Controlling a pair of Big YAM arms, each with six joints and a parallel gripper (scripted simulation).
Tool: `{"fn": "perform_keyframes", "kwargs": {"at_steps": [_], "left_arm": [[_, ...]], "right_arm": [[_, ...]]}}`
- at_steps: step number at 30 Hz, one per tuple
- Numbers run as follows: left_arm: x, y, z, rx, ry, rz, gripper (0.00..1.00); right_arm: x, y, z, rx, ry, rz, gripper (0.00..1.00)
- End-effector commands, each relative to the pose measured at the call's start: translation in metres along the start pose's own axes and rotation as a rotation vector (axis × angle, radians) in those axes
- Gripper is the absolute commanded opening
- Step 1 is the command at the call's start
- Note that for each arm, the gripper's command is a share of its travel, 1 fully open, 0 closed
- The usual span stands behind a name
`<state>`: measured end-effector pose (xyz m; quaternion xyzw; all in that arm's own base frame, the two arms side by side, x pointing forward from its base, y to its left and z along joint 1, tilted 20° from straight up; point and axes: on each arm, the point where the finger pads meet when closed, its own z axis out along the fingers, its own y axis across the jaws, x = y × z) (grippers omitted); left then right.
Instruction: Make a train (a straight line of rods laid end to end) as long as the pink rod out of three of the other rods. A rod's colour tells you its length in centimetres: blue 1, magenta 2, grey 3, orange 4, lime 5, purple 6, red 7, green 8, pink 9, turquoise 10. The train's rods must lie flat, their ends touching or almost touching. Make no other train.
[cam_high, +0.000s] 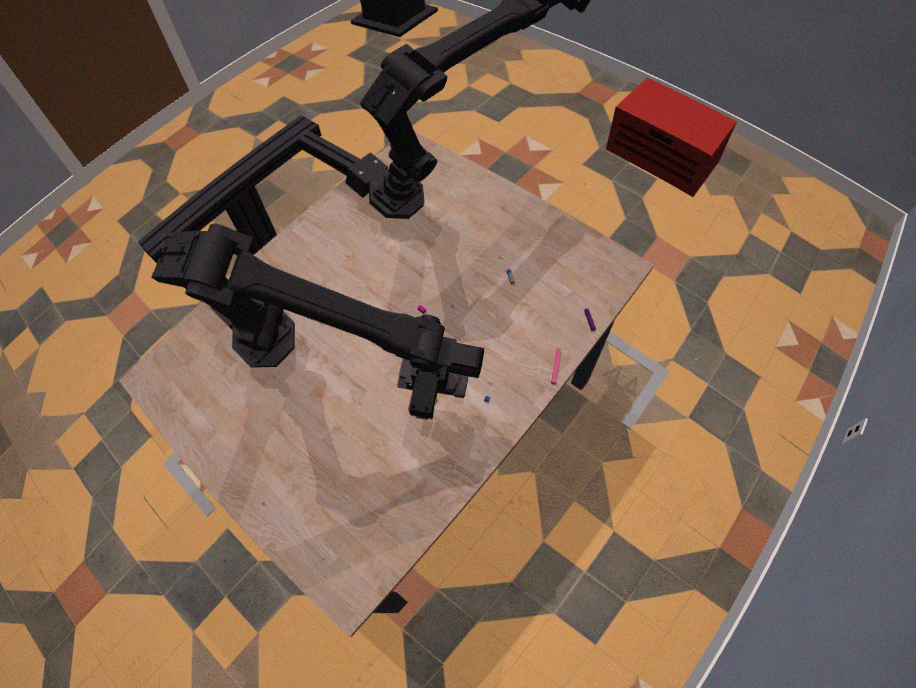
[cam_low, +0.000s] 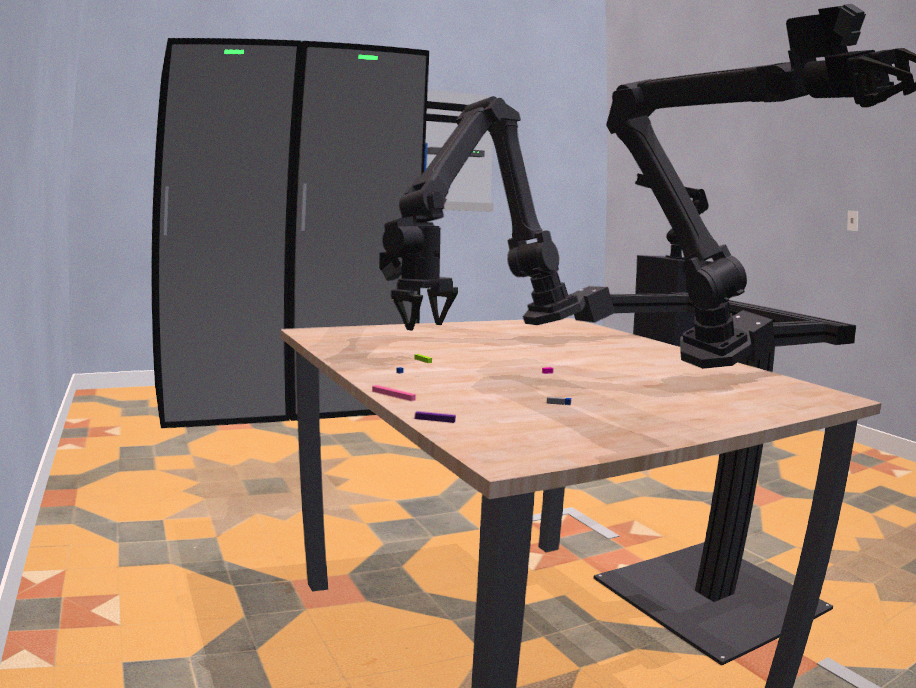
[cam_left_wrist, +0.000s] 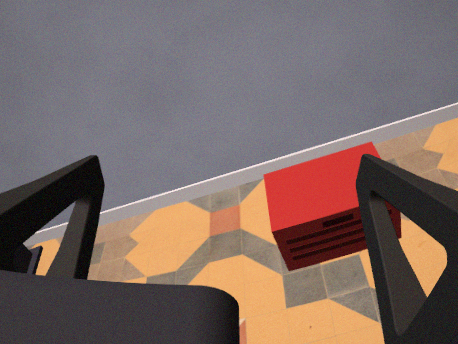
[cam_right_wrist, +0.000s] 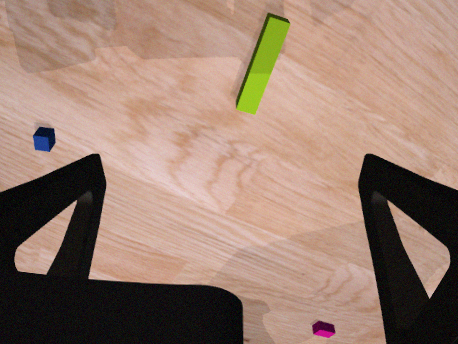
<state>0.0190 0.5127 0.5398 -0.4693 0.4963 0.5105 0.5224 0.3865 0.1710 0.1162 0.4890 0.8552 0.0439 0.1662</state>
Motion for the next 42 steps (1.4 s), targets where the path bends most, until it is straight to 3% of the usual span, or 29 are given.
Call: {"fn": "perform_keyframes", "kwargs": {"at_steps": [1,7,10,16,17,42], "left_arm": [[-0.011,0.007,-0.007,-0.017,-0.032,-0.015,1.0],[-0.011,0.007,-0.007,-0.017,-0.032,-0.015,1.0],[-0.011,0.007,-0.007,-0.017,-0.032,-0.015,1.0],[-0.011,0.007,-0.007,-0.017,-0.032,-0.015,1.0],[-0.011,0.007,-0.007,-0.017,-0.032,-0.015,1.0],[-0.011,0.007,-0.007,-0.017,-0.032,-0.015,1.0]], "right_arm": [[-0.01,0.001,-0.007,-0.038,-0.003,0.166,1.0],[-0.017,-0.009,-0.006,-0.041,-0.003,0.302,1.0],[-0.008,-0.003,-0.003,-0.036,0.003,0.29,1.0],[-0.016,-0.006,-0.006,-0.043,0.0,0.326,1.0],[-0.016,-0.006,-0.006,-0.043,0.0,0.326,0.23],[-0.016,-0.006,-0.005,-0.043,0.0,0.326,0.23]]}}
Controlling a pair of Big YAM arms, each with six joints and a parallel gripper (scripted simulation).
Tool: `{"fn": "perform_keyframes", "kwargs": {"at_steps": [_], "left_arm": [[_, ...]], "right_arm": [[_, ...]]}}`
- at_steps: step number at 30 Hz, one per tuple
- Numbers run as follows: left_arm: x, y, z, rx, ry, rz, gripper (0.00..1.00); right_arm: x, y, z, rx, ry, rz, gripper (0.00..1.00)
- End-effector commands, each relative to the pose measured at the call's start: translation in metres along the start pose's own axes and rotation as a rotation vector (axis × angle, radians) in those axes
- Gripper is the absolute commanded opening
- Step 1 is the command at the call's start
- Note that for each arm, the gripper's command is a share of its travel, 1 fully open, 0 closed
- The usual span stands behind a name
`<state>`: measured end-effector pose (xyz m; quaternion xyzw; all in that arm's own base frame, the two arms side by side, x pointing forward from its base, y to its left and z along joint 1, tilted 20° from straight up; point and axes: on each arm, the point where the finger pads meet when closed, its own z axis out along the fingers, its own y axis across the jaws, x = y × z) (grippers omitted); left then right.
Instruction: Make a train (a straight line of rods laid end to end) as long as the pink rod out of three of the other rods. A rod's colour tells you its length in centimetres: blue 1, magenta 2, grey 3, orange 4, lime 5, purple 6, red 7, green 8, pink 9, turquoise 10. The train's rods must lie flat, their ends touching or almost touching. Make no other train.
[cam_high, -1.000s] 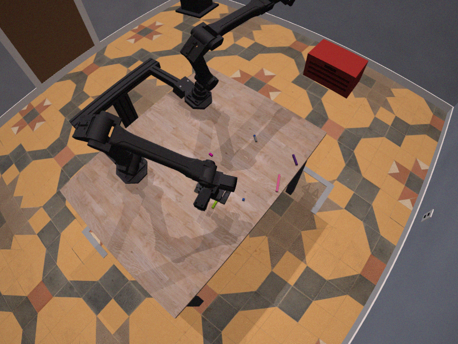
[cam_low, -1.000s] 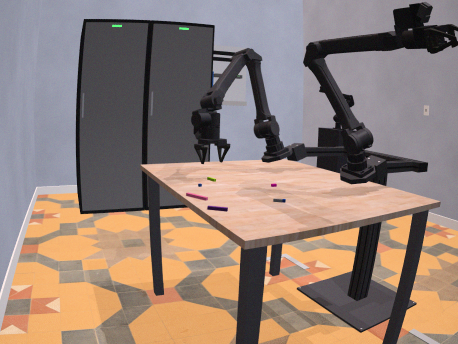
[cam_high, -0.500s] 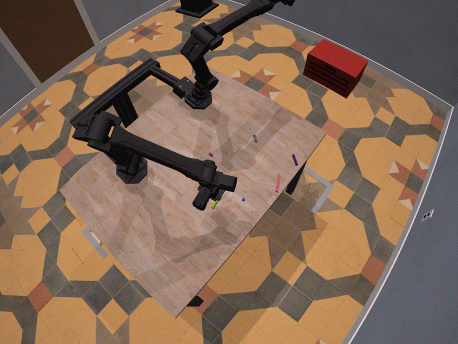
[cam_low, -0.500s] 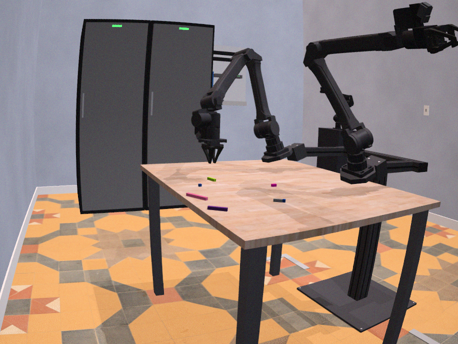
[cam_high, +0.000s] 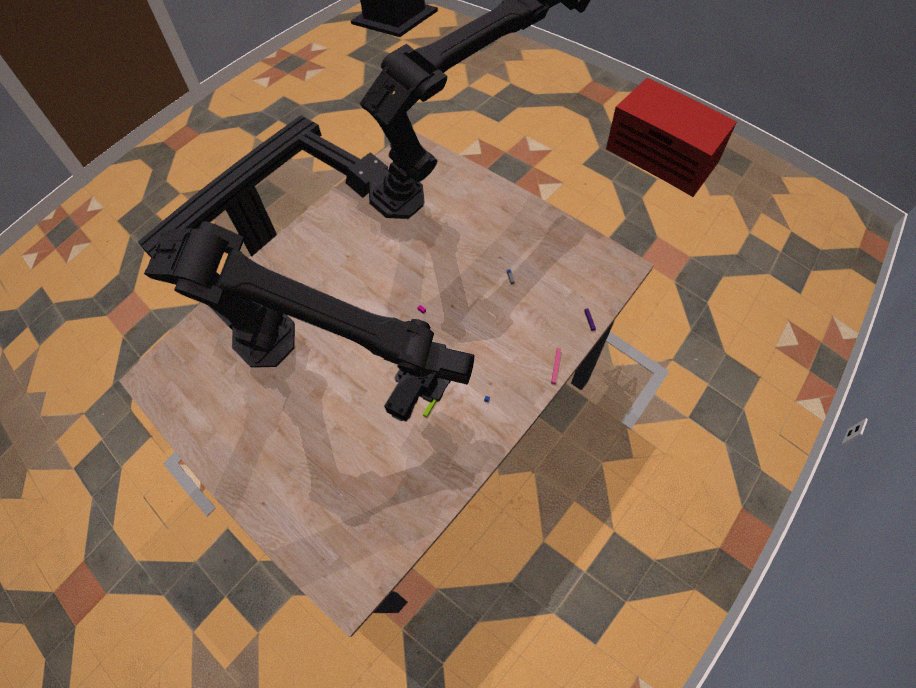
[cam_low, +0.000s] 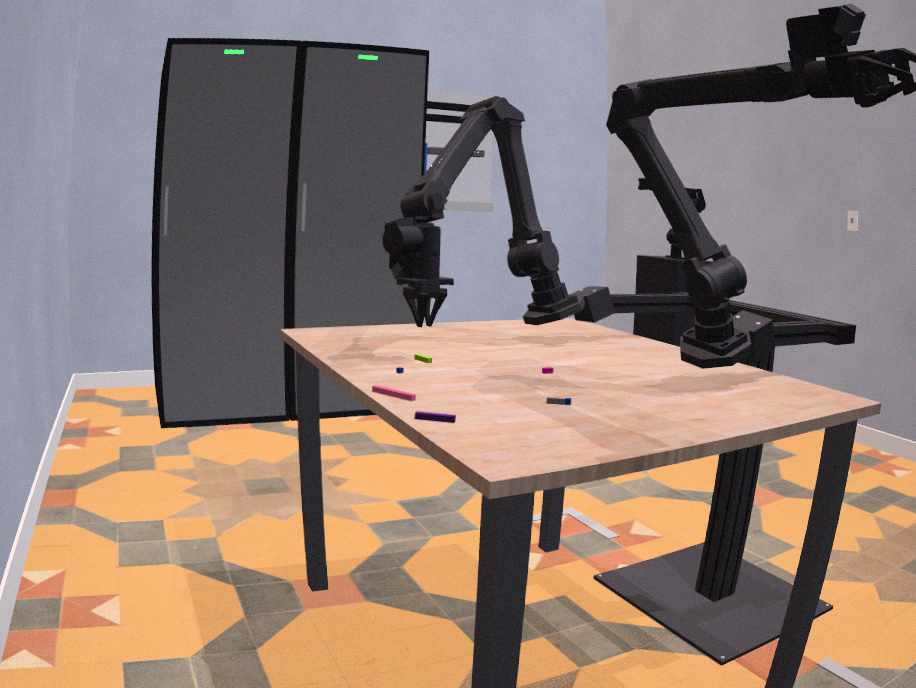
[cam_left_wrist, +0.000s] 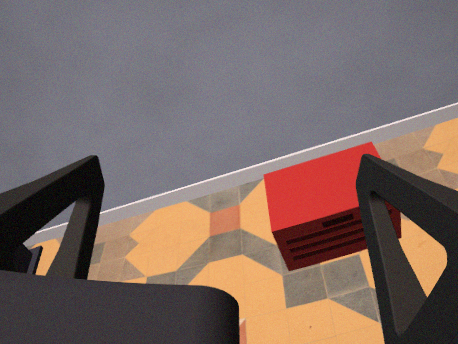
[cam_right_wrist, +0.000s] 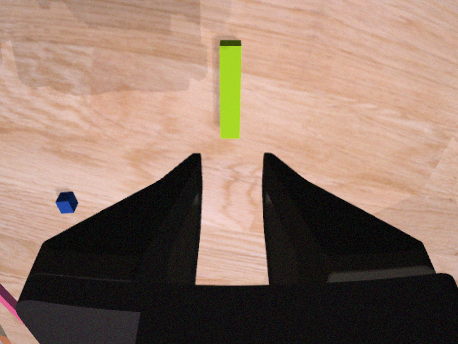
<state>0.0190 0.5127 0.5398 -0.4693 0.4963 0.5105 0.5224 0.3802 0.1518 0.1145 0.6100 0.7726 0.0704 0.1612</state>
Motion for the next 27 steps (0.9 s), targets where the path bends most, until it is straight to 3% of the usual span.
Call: {"fn": "perform_keyframes", "kwargs": {"at_steps": [1,12,27], "left_arm": [[-0.011,0.007,-0.006,-0.017,-0.032,-0.015,1.0],[-0.011,0.007,-0.006,-0.017,-0.032,-0.015,1.0],[-0.011,0.007,-0.006,-0.017,-0.032,-0.015,1.0]], "right_arm": [[0.0,0.01,-0.007,-0.034,0.009,0.028,0.23],[-0.001,0.009,-0.006,-0.031,0.008,0.027,0.23],[-0.002,0.002,0.013,-0.002,0.001,0.008,0.23]]}}
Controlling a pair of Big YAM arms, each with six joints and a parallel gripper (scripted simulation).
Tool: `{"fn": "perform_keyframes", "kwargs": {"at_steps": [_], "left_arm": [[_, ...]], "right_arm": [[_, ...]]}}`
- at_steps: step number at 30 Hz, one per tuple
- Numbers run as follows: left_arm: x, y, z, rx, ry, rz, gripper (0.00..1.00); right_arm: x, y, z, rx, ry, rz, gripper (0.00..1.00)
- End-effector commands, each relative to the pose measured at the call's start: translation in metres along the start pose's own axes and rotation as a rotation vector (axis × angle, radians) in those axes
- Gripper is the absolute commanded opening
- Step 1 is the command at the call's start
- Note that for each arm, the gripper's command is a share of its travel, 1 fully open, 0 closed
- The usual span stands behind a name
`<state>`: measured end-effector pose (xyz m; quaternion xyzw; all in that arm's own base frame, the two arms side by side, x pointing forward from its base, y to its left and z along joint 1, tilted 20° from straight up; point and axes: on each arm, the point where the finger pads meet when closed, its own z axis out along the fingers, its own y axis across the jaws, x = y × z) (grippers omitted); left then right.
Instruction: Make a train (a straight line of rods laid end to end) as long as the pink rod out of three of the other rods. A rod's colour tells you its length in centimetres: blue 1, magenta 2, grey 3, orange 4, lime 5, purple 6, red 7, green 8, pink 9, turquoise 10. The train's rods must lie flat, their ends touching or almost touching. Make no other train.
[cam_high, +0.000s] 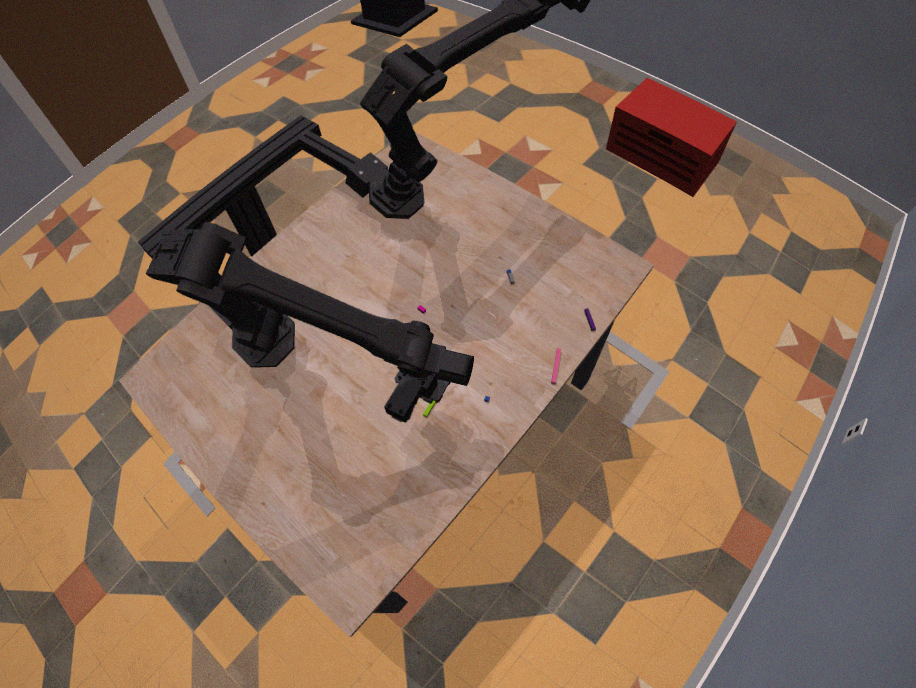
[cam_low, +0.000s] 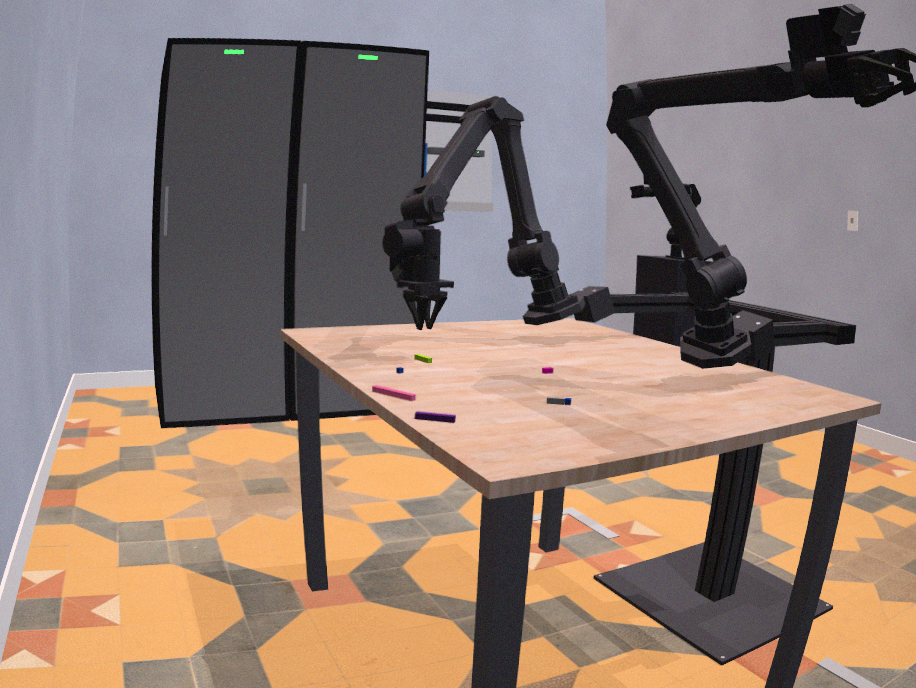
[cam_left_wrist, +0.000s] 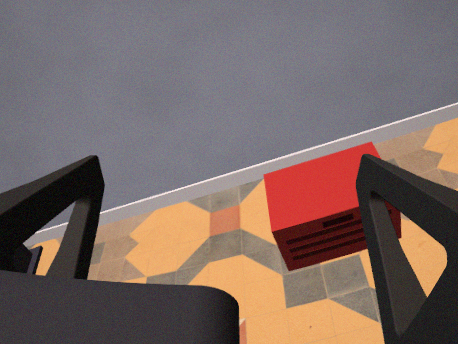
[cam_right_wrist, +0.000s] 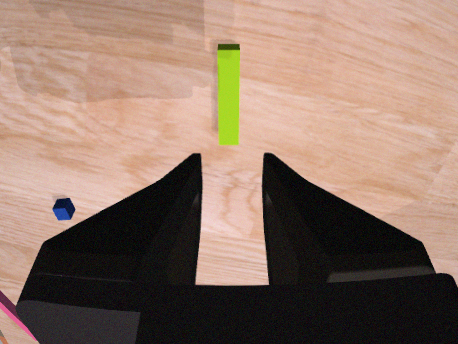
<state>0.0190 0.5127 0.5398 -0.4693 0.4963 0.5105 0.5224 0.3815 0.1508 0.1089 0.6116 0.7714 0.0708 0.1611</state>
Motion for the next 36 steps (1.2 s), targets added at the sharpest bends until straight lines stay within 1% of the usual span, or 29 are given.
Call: {"fn": "perform_keyframes", "kwargs": {"at_steps": [1,8,9,12,22,25,26,29,33,36], "left_arm": [[-0.011,0.007,-0.006,-0.017,-0.032,-0.015,1.0],[-0.011,0.007,-0.006,-0.017,-0.032,-0.015,1.0],[-0.011,0.007,-0.006,-0.017,-0.032,-0.015,1.0],[-0.011,0.007,-0.006,-0.017,-0.032,-0.015,1.0],[-0.011,0.007,-0.006,-0.017,-0.032,-0.015,1.0],[-0.011,0.007,-0.006,-0.017,-0.032,-0.015,1.0],[-0.011,0.007,-0.006,-0.017,-0.032,-0.015,1.0],[-0.011,0.007,-0.006,-0.017,-0.032,-0.015,1.0],[-0.011,0.007,-0.006,-0.017,-0.032,-0.015,1.0],[-0.011,0.007,-0.006,-0.017,-0.032,-0.015,1.0]], "right_arm": [[-0.002,0.005,0.008,-0.005,0.001,0.003,0.23],[-0.001,0.002,0.016,0.0,0.001,-0.004,0.23],[0.0,0.015,0.011,-0.025,0.006,0.002,0.23],[-0.002,0.002,0.023,0.001,0.0,-0.001,0.23],[0.001,0.002,0.038,-0.001,0.003,-0.008,0.23],[0.0,0.005,0.038,-0.006,0.003,-0.004,0.23],[-0.002,0.01,0.034,-0.023,0.005,0.003,0.23],[-0.001,0.002,0.045,0.001,0.001,-0.003,0.23],[0.0,0.005,0.047,-0.006,0.003,-0.004,0.23],[-0.002,0.001,0.051,0.001,0.001,-0.003,0.23]]}}
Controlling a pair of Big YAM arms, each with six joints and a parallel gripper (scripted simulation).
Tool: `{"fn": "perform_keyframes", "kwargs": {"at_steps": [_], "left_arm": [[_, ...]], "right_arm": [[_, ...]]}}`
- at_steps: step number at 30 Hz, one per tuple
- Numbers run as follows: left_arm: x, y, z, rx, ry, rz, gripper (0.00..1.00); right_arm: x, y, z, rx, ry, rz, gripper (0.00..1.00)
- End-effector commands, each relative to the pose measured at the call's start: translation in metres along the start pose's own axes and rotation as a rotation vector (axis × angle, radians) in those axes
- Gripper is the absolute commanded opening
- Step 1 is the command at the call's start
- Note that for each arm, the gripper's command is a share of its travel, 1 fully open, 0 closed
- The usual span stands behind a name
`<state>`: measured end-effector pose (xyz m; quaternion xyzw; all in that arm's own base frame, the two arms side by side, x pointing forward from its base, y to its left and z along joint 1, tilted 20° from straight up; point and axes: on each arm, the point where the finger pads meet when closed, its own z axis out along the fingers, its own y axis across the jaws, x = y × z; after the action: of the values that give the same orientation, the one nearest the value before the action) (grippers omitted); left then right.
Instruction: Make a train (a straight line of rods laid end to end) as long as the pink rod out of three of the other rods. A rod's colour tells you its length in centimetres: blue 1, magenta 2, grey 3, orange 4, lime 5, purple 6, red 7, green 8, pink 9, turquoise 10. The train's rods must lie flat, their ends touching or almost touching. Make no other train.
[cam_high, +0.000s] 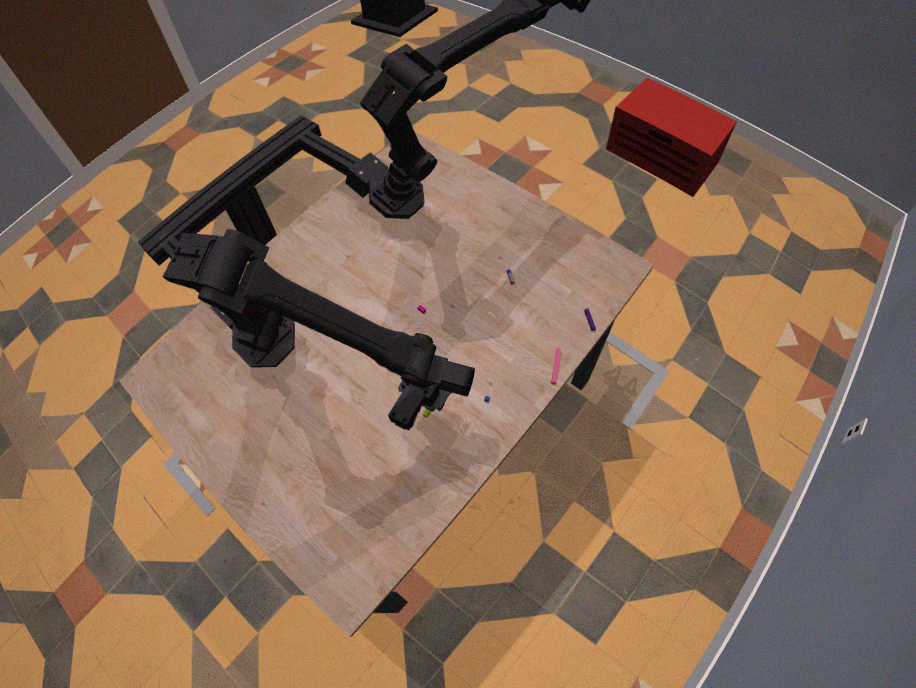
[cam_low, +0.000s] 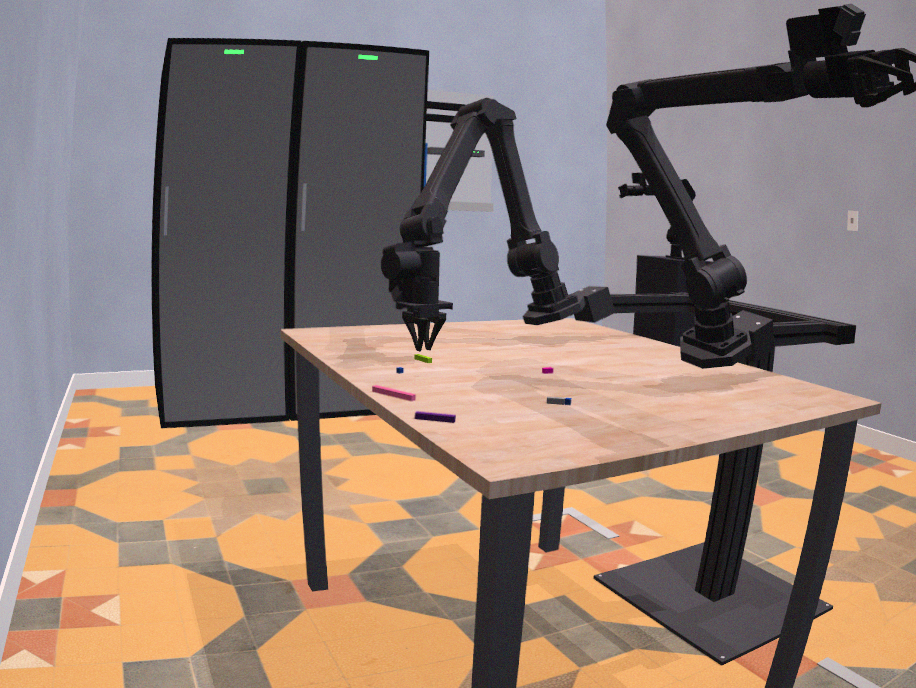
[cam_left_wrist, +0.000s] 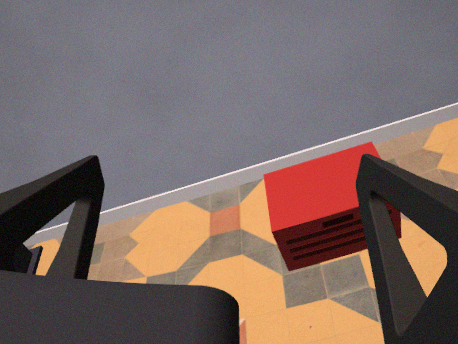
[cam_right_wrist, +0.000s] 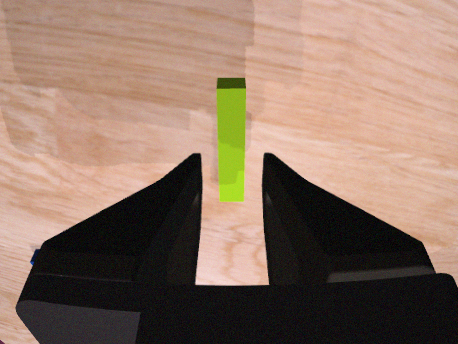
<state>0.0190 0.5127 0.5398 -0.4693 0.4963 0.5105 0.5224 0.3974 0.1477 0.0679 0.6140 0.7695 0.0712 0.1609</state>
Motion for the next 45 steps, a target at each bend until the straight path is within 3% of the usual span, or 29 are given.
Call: {"fn": "perform_keyframes", "kwargs": {"at_steps": [1,45], "left_arm": [[-0.0108,0.0072,-0.0065,-0.017,-0.032,-0.015,1.0],[-0.0108,0.0072,-0.0065,-0.017,-0.032,-0.015,1.0]], "right_arm": [[-0.0014,0.0016,0.0063,-0.003,0.002,-0.009,0.23],[-0.0009,0.0053,0.0052,-0.013,0.004,-0.008,0.23]]}}
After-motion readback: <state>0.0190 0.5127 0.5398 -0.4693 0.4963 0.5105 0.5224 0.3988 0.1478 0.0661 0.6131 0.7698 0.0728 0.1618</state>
